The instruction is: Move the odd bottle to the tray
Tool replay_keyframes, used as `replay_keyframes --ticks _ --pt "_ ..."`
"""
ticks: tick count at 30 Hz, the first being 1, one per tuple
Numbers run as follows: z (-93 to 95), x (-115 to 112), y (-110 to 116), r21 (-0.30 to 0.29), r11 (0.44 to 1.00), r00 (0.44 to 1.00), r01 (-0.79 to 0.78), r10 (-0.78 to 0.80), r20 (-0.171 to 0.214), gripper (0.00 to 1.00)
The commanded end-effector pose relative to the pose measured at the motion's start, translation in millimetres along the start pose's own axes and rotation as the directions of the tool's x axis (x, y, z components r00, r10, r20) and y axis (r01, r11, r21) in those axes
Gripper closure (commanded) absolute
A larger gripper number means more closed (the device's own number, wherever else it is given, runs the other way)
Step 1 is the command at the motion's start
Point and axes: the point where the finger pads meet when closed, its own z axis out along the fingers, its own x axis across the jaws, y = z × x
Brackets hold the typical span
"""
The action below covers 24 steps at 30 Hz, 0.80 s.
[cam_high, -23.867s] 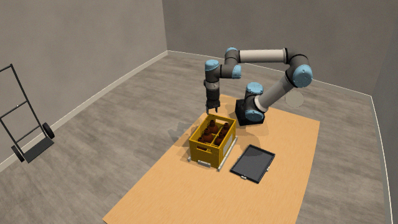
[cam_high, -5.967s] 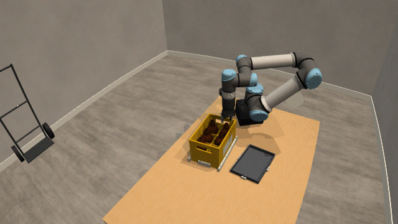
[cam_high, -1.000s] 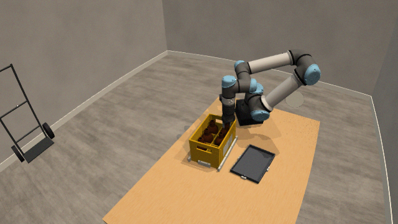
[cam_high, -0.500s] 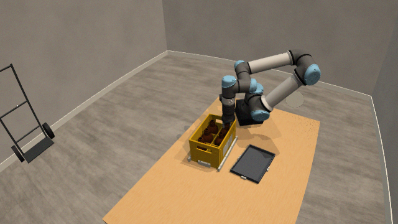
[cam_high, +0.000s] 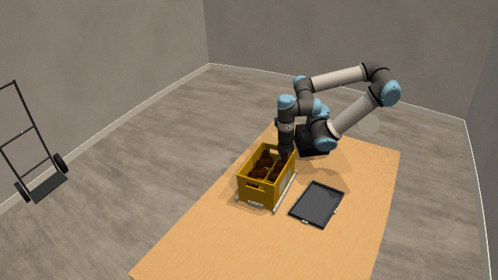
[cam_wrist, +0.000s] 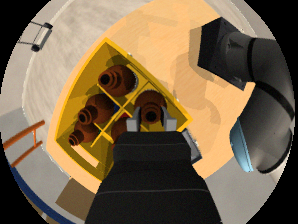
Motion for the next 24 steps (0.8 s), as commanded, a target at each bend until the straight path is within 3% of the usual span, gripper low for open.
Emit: replay_keyframes --ticks 1,20,21,24 --pt "-0.3 -0.3 0.0 0.000 1.000 1.000 0.000 0.000 0.001 1.00" --pt "-0.3 -0.3 0.0 0.000 1.000 1.000 0.000 0.000 0.001 1.00" --pt "-0.3 -0.3 0.0 0.000 1.000 1.000 0.000 0.000 0.001 0.00" --pt "-0.3 -0.3 0.0 0.000 1.000 1.000 0.000 0.000 0.001 0.00"
